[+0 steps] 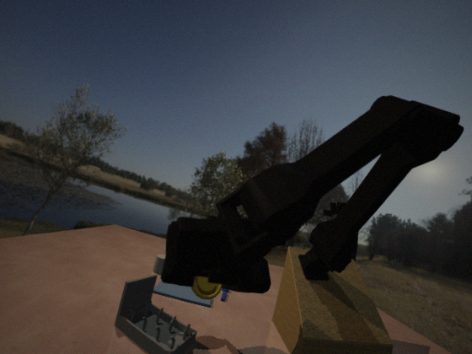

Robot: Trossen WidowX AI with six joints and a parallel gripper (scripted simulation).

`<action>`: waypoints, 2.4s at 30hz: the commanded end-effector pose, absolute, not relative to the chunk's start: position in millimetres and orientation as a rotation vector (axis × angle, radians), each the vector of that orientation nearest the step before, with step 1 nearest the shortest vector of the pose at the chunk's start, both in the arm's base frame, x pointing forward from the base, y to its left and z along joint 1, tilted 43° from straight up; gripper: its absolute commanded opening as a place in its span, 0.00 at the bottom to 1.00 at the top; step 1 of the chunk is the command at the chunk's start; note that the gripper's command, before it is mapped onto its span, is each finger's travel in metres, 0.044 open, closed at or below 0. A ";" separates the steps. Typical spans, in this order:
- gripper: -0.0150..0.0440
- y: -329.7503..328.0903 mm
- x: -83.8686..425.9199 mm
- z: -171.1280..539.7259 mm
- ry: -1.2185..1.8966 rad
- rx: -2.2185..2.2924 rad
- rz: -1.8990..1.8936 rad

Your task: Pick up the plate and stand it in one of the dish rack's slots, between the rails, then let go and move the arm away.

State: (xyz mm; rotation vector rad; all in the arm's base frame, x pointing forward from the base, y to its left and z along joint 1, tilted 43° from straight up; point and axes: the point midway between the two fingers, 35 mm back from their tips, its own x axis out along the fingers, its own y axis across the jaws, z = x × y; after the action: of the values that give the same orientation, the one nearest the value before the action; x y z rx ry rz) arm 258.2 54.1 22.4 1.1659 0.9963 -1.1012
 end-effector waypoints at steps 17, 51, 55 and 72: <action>0.25 77.3 266.9 20.9 0.627 0.890 -0.843; 0.25 111.0 252.1 50.2 0.220 0.783 -0.562; 0.25 115.7 257.0 42.9 0.223 0.783 -0.562; 0.25 120.1 275.6 21.1 0.227 0.779 -0.565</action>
State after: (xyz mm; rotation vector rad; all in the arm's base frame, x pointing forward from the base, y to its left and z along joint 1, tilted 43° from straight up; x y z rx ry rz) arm 270.5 121.5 23.2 0.7797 0.2268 -0.5627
